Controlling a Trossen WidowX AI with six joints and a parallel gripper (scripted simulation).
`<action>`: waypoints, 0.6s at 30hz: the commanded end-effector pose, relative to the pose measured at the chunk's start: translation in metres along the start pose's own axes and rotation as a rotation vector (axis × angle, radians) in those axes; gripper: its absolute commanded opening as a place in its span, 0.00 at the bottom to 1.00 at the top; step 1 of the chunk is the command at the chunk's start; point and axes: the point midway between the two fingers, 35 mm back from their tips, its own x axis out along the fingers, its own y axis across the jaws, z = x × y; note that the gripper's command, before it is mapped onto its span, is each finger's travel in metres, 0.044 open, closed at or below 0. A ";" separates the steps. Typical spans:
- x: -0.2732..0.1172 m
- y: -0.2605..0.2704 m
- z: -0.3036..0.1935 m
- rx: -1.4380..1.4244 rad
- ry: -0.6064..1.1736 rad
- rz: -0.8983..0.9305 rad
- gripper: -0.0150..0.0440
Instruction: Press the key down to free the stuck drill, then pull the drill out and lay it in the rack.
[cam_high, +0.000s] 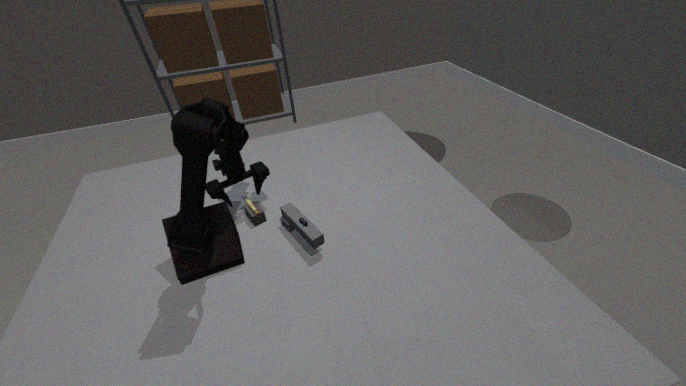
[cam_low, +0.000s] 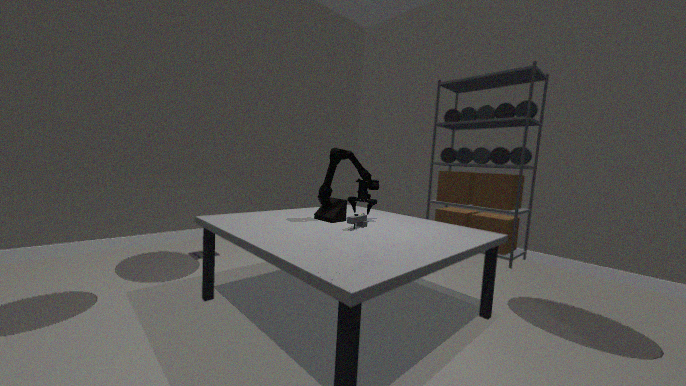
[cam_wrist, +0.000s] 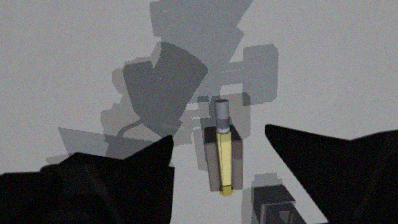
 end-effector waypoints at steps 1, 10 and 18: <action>-0.018 -0.002 0.002 0.006 -0.010 -0.005 1.00; -0.039 -0.005 0.005 0.006 -0.011 -0.005 1.00; -0.080 -0.052 0.019 0.303 -0.215 -0.170 1.00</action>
